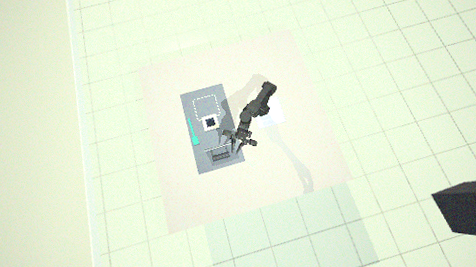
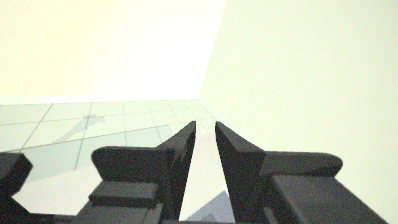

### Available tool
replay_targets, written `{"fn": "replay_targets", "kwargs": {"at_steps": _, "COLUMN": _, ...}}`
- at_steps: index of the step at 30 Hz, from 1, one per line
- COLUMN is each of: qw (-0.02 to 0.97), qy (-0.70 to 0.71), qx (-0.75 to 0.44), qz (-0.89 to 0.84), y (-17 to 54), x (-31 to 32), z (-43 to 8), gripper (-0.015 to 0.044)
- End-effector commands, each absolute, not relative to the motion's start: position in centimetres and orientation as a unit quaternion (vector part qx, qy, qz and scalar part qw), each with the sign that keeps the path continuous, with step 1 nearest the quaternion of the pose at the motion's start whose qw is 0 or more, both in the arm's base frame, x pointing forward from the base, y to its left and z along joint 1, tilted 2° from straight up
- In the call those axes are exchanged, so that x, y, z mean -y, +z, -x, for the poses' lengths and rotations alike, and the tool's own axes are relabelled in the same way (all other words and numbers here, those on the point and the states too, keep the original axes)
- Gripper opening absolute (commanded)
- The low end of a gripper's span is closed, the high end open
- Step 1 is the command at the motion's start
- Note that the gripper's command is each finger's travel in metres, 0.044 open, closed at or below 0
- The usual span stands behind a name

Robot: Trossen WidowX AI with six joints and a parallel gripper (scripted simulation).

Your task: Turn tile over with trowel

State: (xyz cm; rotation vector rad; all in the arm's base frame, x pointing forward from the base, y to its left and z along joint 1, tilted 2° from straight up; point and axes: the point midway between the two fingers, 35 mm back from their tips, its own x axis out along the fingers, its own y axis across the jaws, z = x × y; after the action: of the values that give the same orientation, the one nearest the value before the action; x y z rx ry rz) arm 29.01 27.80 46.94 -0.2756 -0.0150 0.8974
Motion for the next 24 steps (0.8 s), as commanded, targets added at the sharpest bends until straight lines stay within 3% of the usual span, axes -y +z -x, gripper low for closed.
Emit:
{"fn": "replay_targets", "kwargs": {"at_steps": 1, "qw": 0.881, "qy": 0.431, "qx": -0.008, "qz": 0.198, "y": 44.5, "x": -28.3, "z": -30.2, "gripper": 0.01}}
{"fn": "replay_targets", "kwargs": {"at_steps": 24, "qw": 0.707, "qy": 0.473, "qx": -0.067, "qz": 0.521, "y": 32.1, "x": -29.0, "z": -33.5, "gripper": 0.01}}
